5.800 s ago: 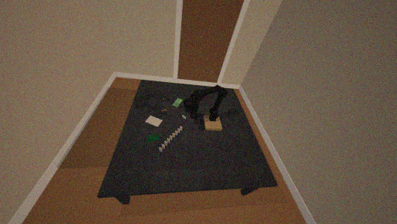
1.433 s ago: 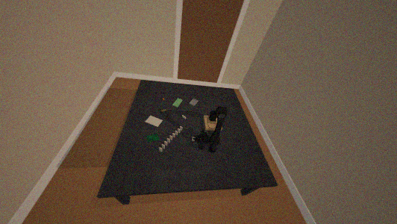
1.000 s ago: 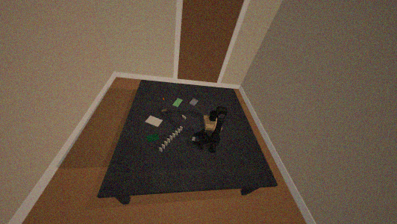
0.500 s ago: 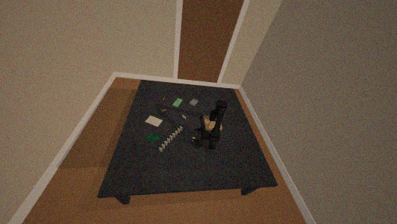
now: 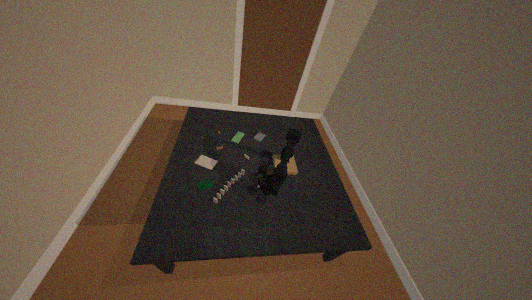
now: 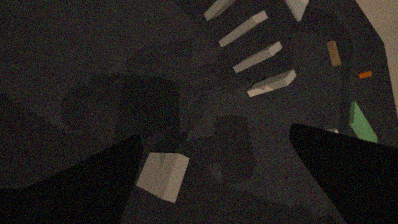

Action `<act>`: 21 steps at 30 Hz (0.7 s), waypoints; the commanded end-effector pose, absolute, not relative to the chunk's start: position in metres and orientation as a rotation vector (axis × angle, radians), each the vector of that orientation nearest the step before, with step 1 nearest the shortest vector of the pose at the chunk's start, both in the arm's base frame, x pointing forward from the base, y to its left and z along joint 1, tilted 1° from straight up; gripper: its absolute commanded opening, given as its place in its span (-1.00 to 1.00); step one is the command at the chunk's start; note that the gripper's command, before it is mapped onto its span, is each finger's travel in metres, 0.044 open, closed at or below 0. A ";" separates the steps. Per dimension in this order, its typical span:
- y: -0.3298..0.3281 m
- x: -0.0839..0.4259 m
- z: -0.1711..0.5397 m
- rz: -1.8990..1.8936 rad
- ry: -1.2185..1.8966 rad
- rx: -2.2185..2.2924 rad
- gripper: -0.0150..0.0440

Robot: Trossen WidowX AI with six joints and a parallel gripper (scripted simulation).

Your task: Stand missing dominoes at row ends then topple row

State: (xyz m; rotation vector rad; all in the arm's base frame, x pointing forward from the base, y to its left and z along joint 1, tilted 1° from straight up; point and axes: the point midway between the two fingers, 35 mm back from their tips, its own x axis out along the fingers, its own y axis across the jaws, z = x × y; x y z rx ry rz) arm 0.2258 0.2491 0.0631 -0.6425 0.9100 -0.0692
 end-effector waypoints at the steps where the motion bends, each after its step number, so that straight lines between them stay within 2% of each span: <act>1: 0.258 0.226 0.086 0.579 1.253 -0.951 1.00; 8: 0.251 0.220 0.114 1.030 1.259 -1.063 1.00; 21: 0.251 0.220 0.115 1.059 1.253 -1.067 1.00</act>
